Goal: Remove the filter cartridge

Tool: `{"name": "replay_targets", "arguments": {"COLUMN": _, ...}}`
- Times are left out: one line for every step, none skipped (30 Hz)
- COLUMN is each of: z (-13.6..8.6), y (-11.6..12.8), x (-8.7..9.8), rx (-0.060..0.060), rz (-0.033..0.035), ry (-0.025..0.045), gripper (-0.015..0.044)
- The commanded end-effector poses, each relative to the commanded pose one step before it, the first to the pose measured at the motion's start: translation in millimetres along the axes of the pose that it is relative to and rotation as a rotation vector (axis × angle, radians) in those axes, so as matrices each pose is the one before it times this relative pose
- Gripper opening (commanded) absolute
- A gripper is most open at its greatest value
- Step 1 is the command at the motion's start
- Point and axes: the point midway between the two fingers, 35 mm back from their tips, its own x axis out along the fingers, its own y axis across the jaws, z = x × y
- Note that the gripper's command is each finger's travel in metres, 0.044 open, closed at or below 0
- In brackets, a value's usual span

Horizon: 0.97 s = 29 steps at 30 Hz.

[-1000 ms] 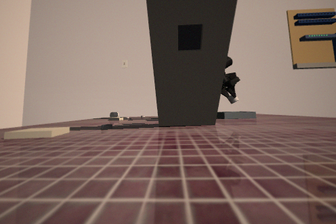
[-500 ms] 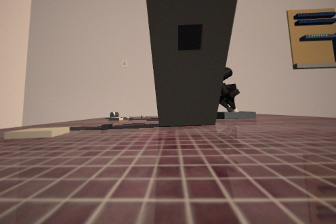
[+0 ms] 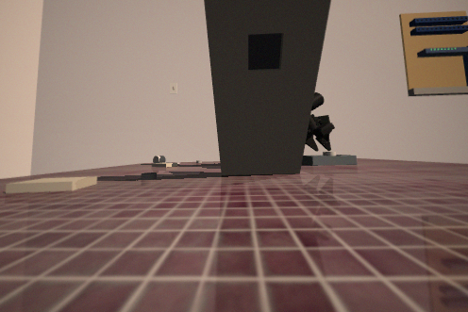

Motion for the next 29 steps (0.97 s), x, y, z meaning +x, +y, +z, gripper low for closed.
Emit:
{"name": "replay_targets", "arguments": {"z": 0.20, "y": -0.06, "x": -0.04, "rx": -0.0015, "rz": -0.00055, "ry": 0.00000, "gripper": 0.0440}}
{"name": "replay_targets", "arguments": {"z": 0.00, "y": 0.00, "x": 0.00, "rx": 0.0000, "rz": 0.00000, "ry": 0.00000, "gripper": 0.0440}}
{"name": "replay_targets", "arguments": {"z": 1.42, "y": 0.03, "x": -1.72, "rx": 0.0001, "rz": -0.00005, "ry": -0.00011, "gripper": 0.0440}}
{"name": "replay_targets", "arguments": {"z": 4.18, "y": 0.08, "x": -5.28, "rx": 0.0002, "rz": -0.00015, "ry": -0.00030, "gripper": 0.0440}}
{"name": "replay_targets", "arguments": {"z": 6.64, "y": 0.05, "x": -9.20, "rx": 0.0003, "rz": -0.00025, "ry": -0.00042, "gripper": 0.0440}}
{"name": "replay_targets", "arguments": {"z": 7.74, "y": -0.08, "x": -12.25, "rx": 0.0003, "rz": -0.00030, "ry": -0.00038, "gripper": 0.0440}}
{"name": "replay_targets", "arguments": {"z": 7.00, "y": -0.23, "x": -12.98, "rx": 0.0004, "rz": -0.00028, "ry": -0.00022, "gripper": 0.0440}}
{"name": "replay_targets", "arguments": {"z": 5.00, "y": -0.28, "x": -10.81, "rx": 0.0003, "rz": -0.00020, "ry": -0.00006, "gripper": 0.0440}}
{"name": "replay_targets", "arguments": {"z": 2.74, "y": -0.21, "x": -6.68, "rx": 0.0002, "rz": -0.00011, "ry": 0.00001, "gripper": 0.0440}}
{"name": "replay_targets", "arguments": {"z": 0.87, "y": -0.08, "x": -2.26, "rx": 0.0001, "rz": -0.00004, "ry": 0.00001, "gripper": 0.0440}}
{"name": "replay_targets", "arguments": {"z": 0.00, "y": 0.00, "x": 0.00, "rx": 0.0000, "rz": 0.00000, "ry": 0.00000, "gripper": 0.0440}}
{"name": "replay_targets", "arguments": {"z": -5.03, "y": 1.05, "x": 12.48, "rx": 0.0048, "rz": 0.00648, "ry": -0.00506, "gripper": 0.0440}}
{"name": "replay_targets", "arguments": {"z": 0.00, "y": 0.00, "x": 0.00, "rx": 0.0000, "rz": 0.00000, "ry": 0.00000, "gripper": 0.0440}}
{"name": "replay_targets", "arguments": {"z": 0.00, "y": 0.00, "x": 0.00, "rx": 0.0000, "rz": 0.00000, "ry": 0.00000, "gripper": 0.0440}}
{"name": "replay_targets", "arguments": {"z": 0.00, "y": 0.00, "x": 0.00, "rx": 0.0000, "rz": 0.00000, "ry": 0.00000, "gripper": 0.0440}}
{"name": "replay_targets", "arguments": {"z": 0.00, "y": 0.00, "x": 0.00, "rx": 0.0000, "rz": 0.00000, "ry": 0.00000, "gripper": 0.0440}}
{"name": "replay_targets", "arguments": {"z": 0.00, "y": 0.00, "x": 0.00, "rx": 0.0000, "rz": 0.00000, "ry": 0.00000, "gripper": 0.0440}}
{"name": "replay_targets", "arguments": {"z": 0.00, "y": 0.00, "x": 0.00, "rx": 0.0000, "rz": 0.00000, "ry": 0.00000, "gripper": 0.0440}}
{"name": "replay_targets", "arguments": {"z": 0.00, "y": 0.00, "x": 0.00, "rx": 0.0000, "rz": 0.00000, "ry": 0.00000, "gripper": 0.0440}}
{"name": "replay_targets", "arguments": {"z": 0.00, "y": 0.00, "x": 0.00, "rx": 0.0000, "rz": 0.00000, "ry": 0.00000, "gripper": 0.0440}}
{"name": "replay_targets", "arguments": {"z": 0.00, "y": 0.00, "x": 0.00, "rx": 0.0000, "rz": 0.00000, "ry": 0.00000, "gripper": 0.0440}}
{"name": "replay_targets", "arguments": {"z": 0.00, "y": 0.00, "x": 0.00, "rx": 0.0000, "rz": 0.00000, "ry": 0.00000, "gripper": 0.0440}}
{"name": "replay_targets", "arguments": {"z": 0.00, "y": 0.00, "x": 0.00, "rx": 0.0000, "rz": 0.00000, "ry": 0.00000, "gripper": 0.0440}}
{"name": "replay_targets", "arguments": {"z": 0.00, "y": 0.00, "x": 0.00, "rx": 0.0000, "rz": 0.00000, "ry": 0.00000, "gripper": 0.0440}}
{"name": "replay_targets", "arguments": {"z": 0.00, "y": 0.00, "x": 0.00, "rx": 0.0000, "rz": 0.00000, "ry": 0.00000, "gripper": 0.0440}}
{"name": "replay_targets", "arguments": {"z": 0.00, "y": 0.00, "x": 0.00, "rx": 0.0000, "rz": 0.00000, "ry": 0.00000, "gripper": 0.0440}}
{"name": "replay_targets", "arguments": {"z": 0.00, "y": 0.00, "x": 0.00, "rx": 0.0000, "rz": 0.00000, "ry": 0.00000, "gripper": 0.0440}}
{"name": "replay_targets", "arguments": {"z": 0.00, "y": 0.00, "x": 0.00, "rx": 0.0000, "rz": 0.00000, "ry": 0.00000, "gripper": 0.0440}}
{"name": "replay_targets", "arguments": {"z": 0.00, "y": 0.00, "x": 0.00, "rx": 0.0000, "rz": 0.00000, "ry": 0.00000, "gripper": 0.0440}}
